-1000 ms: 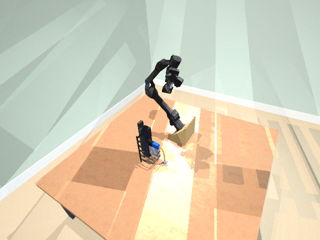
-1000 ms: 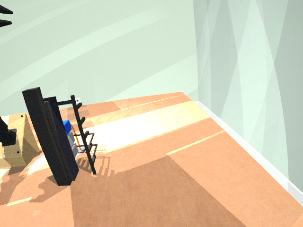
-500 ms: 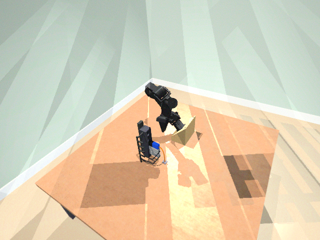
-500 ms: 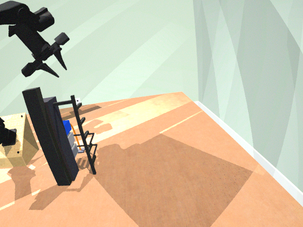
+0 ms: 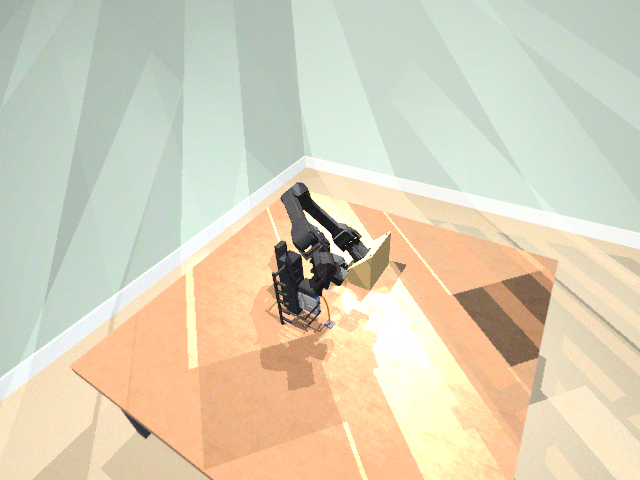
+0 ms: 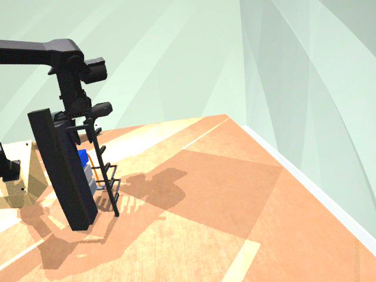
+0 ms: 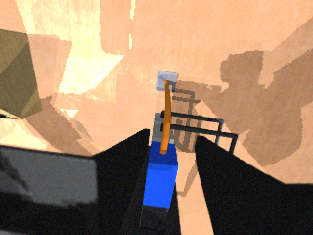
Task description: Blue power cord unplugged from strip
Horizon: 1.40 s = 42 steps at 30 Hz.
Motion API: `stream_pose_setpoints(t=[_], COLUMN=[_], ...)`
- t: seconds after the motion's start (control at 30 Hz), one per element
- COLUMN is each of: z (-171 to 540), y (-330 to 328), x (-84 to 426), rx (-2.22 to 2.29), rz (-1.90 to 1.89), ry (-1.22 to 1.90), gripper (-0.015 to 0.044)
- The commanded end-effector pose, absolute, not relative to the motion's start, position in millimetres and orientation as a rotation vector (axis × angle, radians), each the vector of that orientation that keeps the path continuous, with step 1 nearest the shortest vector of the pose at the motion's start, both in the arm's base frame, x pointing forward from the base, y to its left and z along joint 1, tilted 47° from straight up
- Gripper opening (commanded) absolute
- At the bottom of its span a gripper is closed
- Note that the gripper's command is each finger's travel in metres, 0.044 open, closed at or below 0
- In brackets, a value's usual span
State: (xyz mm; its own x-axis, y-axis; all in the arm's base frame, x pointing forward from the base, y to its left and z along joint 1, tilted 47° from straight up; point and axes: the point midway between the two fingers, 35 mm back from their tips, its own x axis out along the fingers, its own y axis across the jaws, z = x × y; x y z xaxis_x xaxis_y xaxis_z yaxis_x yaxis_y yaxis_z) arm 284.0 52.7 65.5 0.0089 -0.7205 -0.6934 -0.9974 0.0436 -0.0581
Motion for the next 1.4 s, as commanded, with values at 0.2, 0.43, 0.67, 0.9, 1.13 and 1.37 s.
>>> stream_pose_setpoints(t=[0.2,0.43,0.67,0.9,1.13,1.37], z=[65,73,82,89,90,84], y=[46,39,31,23,22,15], x=[284,283,281,279,279,279], rx=[-1.710,-1.710,-1.711,-1.711,-1.711,-1.711], rz=[0.634,0.634,0.634,0.633,0.633,0.633], ry=[1.788,1.788,1.789,1.789,1.789,1.789], gripper=[0.0160,0.0160,0.0160,0.0160,0.0160,0.0160])
